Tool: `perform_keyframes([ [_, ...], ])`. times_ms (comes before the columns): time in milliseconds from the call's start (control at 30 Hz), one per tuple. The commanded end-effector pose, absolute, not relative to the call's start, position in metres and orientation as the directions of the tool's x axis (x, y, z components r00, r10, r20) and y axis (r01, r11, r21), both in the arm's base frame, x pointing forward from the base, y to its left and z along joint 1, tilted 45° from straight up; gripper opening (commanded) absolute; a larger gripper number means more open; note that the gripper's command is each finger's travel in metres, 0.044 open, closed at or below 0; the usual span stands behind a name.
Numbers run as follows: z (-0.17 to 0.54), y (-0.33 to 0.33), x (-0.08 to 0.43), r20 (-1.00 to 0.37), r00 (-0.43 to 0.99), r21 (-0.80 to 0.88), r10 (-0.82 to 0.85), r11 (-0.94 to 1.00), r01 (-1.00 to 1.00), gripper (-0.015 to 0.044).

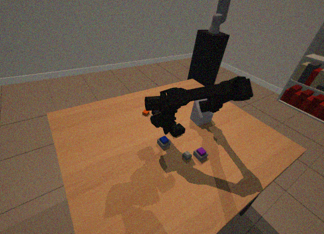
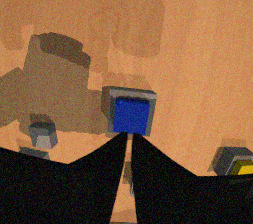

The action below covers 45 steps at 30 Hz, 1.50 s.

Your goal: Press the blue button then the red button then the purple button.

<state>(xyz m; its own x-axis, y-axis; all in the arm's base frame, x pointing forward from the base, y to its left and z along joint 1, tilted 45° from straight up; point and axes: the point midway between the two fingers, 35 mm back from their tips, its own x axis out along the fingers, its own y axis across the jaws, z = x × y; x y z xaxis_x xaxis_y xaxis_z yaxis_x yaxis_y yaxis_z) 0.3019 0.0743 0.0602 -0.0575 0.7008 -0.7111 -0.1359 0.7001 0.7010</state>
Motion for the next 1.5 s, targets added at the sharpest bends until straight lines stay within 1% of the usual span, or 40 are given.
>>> perform_keyframes([
  [0, 0.090, 0.043, 0.306, -0.718, -0.041, 0.692, 0.695, 0.707, -0.143, 0.0020],
  [233, 0.095, 0.031, 0.299, -0.719, -0.041, 0.691, 0.693, 0.709, -0.142, 0.0020],
  [433, 0.069, -0.002, 0.227, -0.722, -0.044, 0.689, 0.690, 0.712, -0.138, 0.0020],
  [500, 0.064, -0.005, 0.210, -0.720, -0.046, 0.691, 0.693, 0.709, -0.138, 0.0020],
  [667, 0.061, -0.003, 0.208, -0.720, -0.046, 0.692, 0.693, 0.709, -0.138, 0.0020],
  [833, 0.021, 0.036, 0.205, -0.718, -0.045, 0.693, 0.695, 0.707, -0.139, 0.0020],
  [1467, 0.003, 0.054, 0.204, -0.717, -0.045, 0.694, 0.695, 0.707, -0.139, 0.0020],
])
